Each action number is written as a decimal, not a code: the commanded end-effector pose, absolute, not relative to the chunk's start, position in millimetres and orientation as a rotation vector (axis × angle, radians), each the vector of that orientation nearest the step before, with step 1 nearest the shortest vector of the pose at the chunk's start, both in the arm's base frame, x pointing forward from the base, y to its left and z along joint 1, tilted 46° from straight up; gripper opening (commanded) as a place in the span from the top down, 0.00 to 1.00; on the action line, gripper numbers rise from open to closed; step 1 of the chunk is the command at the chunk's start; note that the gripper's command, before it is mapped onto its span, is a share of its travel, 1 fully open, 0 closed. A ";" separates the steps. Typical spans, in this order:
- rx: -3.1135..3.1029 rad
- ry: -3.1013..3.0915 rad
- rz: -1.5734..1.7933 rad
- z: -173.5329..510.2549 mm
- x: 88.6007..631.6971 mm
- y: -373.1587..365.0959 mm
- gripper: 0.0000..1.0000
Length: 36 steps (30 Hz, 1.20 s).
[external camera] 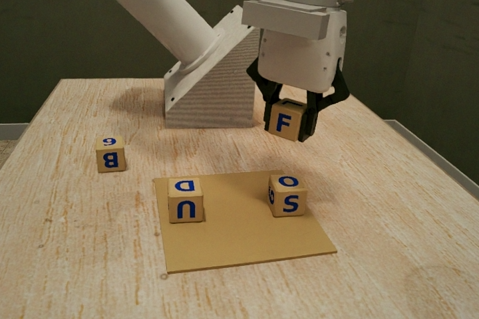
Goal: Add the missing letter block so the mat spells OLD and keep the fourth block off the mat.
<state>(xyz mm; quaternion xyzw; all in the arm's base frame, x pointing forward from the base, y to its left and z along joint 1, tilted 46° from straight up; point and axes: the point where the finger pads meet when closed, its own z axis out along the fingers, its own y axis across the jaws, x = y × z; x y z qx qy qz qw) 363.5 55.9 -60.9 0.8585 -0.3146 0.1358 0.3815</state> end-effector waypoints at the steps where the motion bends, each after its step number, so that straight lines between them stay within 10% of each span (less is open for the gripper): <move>1: 2.149 -0.956 0.422 -50.7 373.6 50.5 0.59; 36: 1.776 -1.731 0.738 4.2 413.9 12.0 0.59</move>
